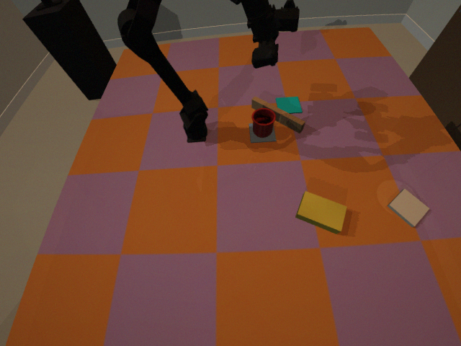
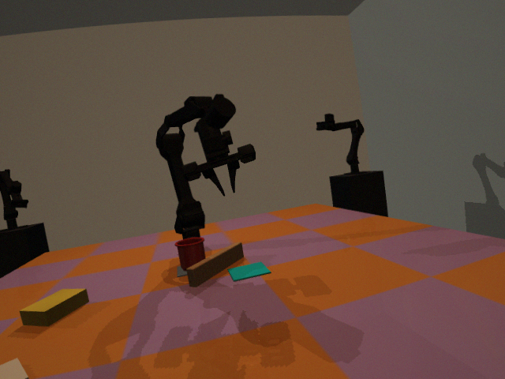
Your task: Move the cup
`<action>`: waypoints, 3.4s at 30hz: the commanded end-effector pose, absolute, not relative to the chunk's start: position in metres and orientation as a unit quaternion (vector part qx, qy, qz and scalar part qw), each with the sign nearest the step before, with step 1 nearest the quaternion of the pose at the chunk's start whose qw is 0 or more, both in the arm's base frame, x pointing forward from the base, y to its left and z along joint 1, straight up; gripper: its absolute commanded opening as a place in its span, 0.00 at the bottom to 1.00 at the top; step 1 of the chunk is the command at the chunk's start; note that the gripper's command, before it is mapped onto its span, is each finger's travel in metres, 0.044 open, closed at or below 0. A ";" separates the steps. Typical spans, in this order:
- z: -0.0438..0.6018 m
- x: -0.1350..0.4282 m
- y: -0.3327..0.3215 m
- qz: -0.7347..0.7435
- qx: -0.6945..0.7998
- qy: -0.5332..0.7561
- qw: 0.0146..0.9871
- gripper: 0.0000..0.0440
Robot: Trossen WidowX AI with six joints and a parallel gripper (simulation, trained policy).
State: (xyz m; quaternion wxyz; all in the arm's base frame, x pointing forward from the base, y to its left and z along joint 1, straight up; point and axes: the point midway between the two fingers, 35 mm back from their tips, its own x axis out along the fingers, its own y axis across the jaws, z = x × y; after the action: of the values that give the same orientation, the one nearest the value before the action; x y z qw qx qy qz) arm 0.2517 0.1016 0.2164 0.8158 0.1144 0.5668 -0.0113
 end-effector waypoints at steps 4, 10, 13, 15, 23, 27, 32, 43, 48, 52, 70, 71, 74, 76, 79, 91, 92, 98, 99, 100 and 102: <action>0.209 0.249 0.095 -0.026 0.083 0.604 0.792 0.22; 0.201 0.246 0.089 -0.037 0.059 0.633 0.771 0.20; 0.197 0.245 0.085 -0.043 0.049 0.646 0.761 0.19; 0.194 0.244 0.082 -0.047 0.043 0.654 0.754 0.19; 0.183 0.240 0.071 -0.061 0.025 0.681 0.730 0.21; 0.177 0.239 0.065 -0.067 0.020 0.689 0.721 0.24; 0.168 0.238 0.058 -0.072 0.013 0.698 0.712 0.27; 0.145 0.235 0.044 -0.074 -0.002 0.716 0.694 0.34; 0.135 0.233 0.039 -0.071 -0.010 0.723 0.687 0.36; 0.126 0.232 0.035 -0.065 -0.017 0.729 0.681 0.36; 0.077 0.227 0.022 -0.011 -0.067 0.749 0.659 0.37; 0.074 0.226 0.022 -0.006 -0.070 0.750 0.657 0.37; 0.064 0.225 0.021 0.011 -0.082 0.752 0.653 0.37; 0.059 0.225 0.021 0.023 -0.090 0.752 0.653 0.32; 0.054 0.224 0.021 0.042 -0.106 0.750 0.651 0.18; 0.059 0.237 0.023 0.101 -0.152 0.731 0.658 0.00; 0.060 0.239 0.023 0.105 -0.154 0.728 0.660 0.00; 0.072 0.249 0.028 0.122 -0.167 0.714 0.669 0.01; 0.075 0.251 0.029 0.123 -0.169 0.712 0.671 0.01; 0.077 0.252 0.030 0.125 -0.170 0.710 0.672 0.01; 0.081 0.255 0.033 0.129 -0.173 0.705 0.676 0.01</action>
State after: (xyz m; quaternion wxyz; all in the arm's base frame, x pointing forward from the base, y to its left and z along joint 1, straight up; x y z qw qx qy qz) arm 0.2494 0.0280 0.0731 0.6697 -0.1671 0.7139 0.1180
